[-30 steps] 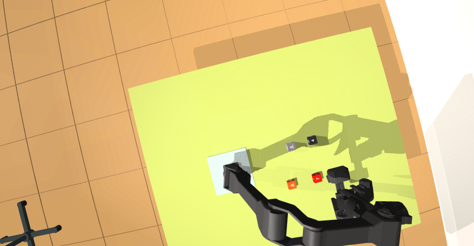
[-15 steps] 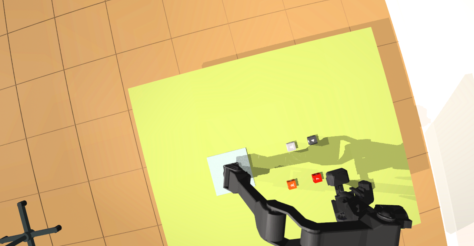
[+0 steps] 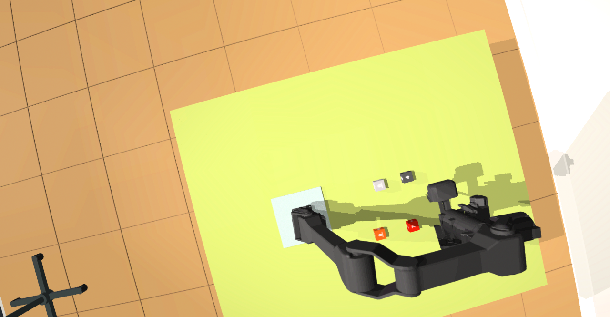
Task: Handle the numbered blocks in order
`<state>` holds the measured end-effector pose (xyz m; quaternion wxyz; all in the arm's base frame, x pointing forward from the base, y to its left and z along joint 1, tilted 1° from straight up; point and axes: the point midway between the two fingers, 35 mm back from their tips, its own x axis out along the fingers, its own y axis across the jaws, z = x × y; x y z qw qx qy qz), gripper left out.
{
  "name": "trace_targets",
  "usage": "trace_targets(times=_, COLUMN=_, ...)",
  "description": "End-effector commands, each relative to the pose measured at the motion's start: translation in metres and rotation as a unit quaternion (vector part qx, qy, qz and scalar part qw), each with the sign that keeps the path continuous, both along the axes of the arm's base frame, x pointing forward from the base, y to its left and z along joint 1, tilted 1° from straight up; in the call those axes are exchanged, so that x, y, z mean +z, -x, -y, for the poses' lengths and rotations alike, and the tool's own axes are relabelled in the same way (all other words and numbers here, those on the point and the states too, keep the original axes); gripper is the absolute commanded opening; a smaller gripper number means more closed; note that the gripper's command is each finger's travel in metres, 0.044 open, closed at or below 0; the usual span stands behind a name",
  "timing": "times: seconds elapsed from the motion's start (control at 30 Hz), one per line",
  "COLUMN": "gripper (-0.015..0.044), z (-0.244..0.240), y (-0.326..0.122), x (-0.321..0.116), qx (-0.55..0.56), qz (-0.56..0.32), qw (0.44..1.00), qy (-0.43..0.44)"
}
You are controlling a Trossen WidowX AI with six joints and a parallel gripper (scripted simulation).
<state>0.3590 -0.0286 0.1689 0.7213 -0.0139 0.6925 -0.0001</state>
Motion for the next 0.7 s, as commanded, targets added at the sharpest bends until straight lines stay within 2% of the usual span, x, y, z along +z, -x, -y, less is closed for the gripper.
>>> trace_targets(times=0.0, gripper=0.0400, z=-0.058, y=-0.005, x=-0.001, qx=0.005, qz=-0.002, qw=1.000, qy=-0.004)
trace_targets(times=0.07, gripper=0.0400, z=-0.079, y=-0.005, x=-0.001, qx=0.005, qz=-0.002, qw=1.000, qy=-0.004)
trace_targets(times=0.3, gripper=0.0400, z=-0.082, y=-0.005, x=-0.003, qx=0.005, qz=-0.001, qw=1.000, qy=-0.005)
trace_targets(times=0.53, gripper=0.0400, z=-0.081, y=-0.008, x=-0.080, qx=0.005, qz=-0.001, qw=1.000, qy=-0.005)
trace_targets(times=0.67, gripper=0.0400, z=-0.081, y=-0.007, x=-0.083, qx=0.005, qz=-0.002, qw=1.000, qy=-0.005)
